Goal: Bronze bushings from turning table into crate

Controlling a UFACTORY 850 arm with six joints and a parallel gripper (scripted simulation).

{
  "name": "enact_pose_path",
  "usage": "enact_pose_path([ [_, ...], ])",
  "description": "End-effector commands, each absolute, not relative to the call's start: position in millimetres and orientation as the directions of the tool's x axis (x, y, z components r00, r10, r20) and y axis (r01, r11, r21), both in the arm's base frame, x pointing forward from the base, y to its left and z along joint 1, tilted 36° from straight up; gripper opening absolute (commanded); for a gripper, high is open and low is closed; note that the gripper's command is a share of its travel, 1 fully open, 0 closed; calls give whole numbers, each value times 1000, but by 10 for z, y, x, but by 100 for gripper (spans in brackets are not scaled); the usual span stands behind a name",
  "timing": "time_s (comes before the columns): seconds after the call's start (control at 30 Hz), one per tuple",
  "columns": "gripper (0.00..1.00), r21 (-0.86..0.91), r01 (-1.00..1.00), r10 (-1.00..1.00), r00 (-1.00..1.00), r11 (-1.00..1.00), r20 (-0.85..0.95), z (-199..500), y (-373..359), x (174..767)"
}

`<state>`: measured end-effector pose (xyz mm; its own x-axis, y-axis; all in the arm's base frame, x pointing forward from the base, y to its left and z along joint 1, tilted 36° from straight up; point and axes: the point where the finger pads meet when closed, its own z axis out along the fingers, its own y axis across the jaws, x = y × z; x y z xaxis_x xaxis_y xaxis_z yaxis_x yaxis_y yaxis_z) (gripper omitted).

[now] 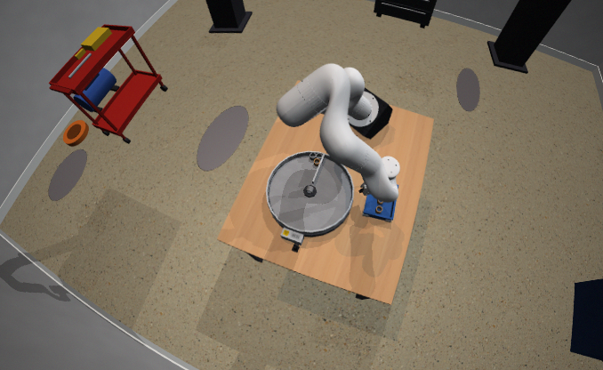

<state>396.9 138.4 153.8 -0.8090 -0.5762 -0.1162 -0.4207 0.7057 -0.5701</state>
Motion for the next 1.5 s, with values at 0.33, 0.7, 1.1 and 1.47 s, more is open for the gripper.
enact_pose_path([
  [0.33,10,-618,-558,-578,-792,554,196,1709,168,3469],
  [0.7,10,-615,-649,-539,-744,448,394,1808,-651,3125],
  [1.1,10,-590,-720,-486,-688,365,540,1889,-1299,2848],
  [1.47,10,-588,-724,-483,-685,362,546,1892,-1326,2835],
])
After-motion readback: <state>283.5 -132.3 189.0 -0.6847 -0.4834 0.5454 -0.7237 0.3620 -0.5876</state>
